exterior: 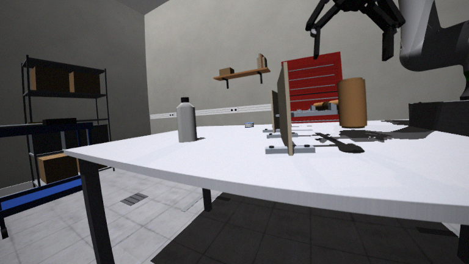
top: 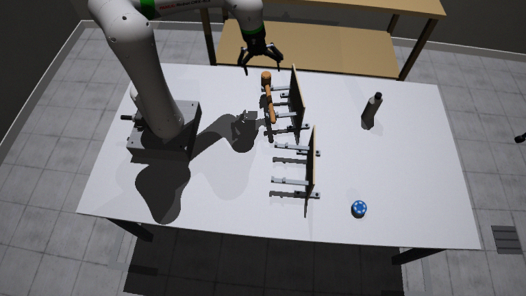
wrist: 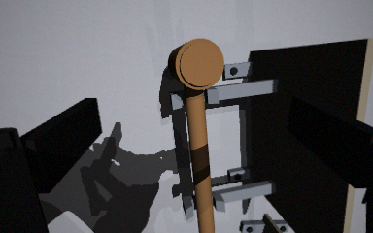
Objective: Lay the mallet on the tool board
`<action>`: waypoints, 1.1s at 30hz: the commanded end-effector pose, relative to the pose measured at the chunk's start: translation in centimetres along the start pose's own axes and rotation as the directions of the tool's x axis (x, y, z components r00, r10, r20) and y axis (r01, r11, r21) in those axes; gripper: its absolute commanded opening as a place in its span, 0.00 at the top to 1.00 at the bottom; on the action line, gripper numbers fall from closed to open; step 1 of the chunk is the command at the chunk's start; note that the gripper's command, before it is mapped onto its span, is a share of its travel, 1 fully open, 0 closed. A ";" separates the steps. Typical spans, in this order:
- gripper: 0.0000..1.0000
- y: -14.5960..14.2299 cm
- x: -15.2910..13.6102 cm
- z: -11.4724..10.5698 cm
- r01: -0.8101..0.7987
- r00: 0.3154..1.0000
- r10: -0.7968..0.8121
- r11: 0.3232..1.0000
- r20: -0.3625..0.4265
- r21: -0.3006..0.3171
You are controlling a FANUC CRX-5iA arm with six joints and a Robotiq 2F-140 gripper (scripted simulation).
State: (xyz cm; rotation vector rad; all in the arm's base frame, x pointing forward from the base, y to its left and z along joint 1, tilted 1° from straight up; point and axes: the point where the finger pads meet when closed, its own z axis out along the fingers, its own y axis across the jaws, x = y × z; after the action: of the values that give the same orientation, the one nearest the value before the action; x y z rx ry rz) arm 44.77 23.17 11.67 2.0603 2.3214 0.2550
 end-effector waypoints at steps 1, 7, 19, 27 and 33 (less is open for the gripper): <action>0.00 1.2 -1.5 0.5 0.042 0.998 -0.045 0.995 0.033 0.093; 0.00 2.3 -3.5 1.3 0.076 0.993 -0.089 0.984 0.078 0.159; 0.00 1.1 -4.4 8.4 0.078 0.992 -0.092 0.983 0.081 0.163; 0.00 0.6 -4.6 10.9 0.078 0.992 -0.092 0.983 0.081 0.163; 0.90 0.6 -4.6 10.9 0.078 0.992 -0.092 0.983 0.081 0.163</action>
State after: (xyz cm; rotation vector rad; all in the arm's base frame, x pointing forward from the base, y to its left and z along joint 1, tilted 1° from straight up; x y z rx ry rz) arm 47.30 19.76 0.49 1.9868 2.4428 -0.0272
